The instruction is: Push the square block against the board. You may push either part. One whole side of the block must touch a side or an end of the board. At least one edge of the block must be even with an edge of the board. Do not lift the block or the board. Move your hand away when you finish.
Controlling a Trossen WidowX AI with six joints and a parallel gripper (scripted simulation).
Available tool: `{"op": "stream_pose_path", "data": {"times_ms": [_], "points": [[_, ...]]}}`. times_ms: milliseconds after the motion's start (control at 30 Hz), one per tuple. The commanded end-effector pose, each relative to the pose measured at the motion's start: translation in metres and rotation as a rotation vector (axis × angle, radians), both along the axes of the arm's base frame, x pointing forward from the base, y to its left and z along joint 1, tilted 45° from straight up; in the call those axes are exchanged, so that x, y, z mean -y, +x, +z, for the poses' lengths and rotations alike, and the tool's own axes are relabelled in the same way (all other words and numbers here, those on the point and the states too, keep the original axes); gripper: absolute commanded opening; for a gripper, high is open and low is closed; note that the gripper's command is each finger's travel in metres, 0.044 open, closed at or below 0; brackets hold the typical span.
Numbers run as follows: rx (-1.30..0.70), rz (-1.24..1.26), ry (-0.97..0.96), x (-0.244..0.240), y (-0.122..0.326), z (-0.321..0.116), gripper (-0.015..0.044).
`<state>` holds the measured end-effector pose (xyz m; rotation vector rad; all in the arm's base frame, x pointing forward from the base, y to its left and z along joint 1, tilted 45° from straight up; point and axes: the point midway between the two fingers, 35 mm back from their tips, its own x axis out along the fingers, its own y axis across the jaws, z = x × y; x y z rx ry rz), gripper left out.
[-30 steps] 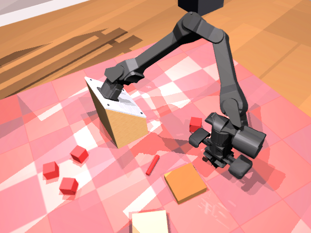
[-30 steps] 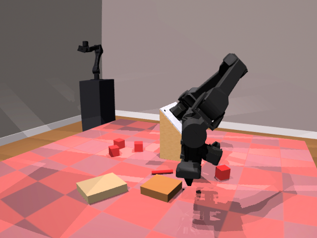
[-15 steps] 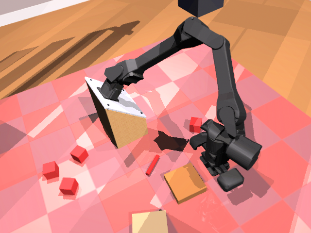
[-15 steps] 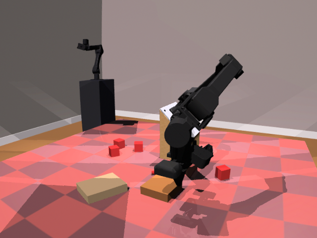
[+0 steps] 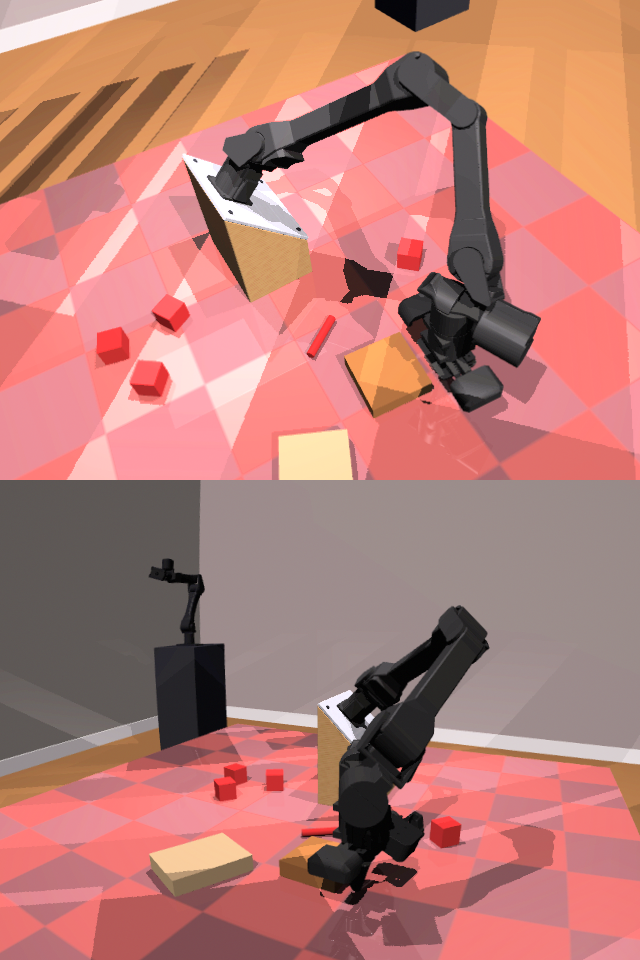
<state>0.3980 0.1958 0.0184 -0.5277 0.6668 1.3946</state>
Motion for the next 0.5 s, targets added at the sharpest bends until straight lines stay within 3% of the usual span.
{"op": "stream_pose_path", "data": {"times_ms": [0, 467], "points": [[-0.005, -0.01, -0.003, 0.0024, 0.0009, -0.0039, 0.0], [-0.005, -0.01, -0.004, 0.0109, 0.0003, -0.0128, 0.0]]}}
